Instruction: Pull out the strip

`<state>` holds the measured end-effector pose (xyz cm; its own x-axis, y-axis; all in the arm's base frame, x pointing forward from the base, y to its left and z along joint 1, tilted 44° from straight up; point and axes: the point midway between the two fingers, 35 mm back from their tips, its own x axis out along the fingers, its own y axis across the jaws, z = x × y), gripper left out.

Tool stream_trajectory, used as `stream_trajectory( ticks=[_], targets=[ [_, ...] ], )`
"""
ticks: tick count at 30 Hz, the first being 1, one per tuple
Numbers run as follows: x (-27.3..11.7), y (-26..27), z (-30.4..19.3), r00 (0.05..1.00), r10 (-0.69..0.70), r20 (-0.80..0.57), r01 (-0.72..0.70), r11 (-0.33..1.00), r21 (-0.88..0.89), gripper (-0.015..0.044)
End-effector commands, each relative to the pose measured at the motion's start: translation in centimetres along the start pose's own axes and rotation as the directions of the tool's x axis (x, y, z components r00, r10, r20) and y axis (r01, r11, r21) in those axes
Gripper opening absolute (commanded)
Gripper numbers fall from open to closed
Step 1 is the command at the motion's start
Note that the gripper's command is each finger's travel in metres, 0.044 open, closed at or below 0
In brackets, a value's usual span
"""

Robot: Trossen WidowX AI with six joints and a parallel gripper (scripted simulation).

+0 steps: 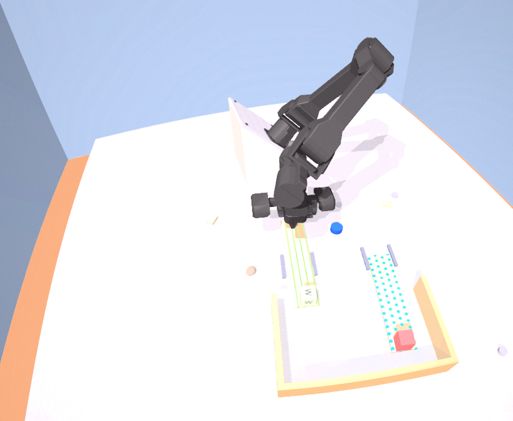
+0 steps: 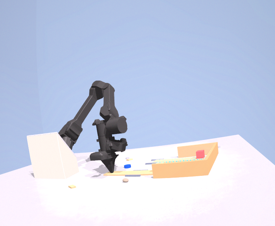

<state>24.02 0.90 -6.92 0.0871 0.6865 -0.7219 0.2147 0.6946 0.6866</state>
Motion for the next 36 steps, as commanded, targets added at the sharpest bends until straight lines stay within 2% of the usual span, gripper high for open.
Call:
stream_trajectory(
  ticks=[1, 25, 36],
  targets=[
    [0.4, -0.1, -1.2, 1.0, -0.003, -0.023, 0.003, 1.0, 0.003, 0.0],
    [0.3, 0.0, -4.9, 1.0, -0.003, -0.025, 0.003, 1.0, 0.005, 0.0],
    [0.3, 0.0, -5.0, 1.0, -0.003, -0.025, 0.003, 1.0, 0.005, 0.0]
  ],
)
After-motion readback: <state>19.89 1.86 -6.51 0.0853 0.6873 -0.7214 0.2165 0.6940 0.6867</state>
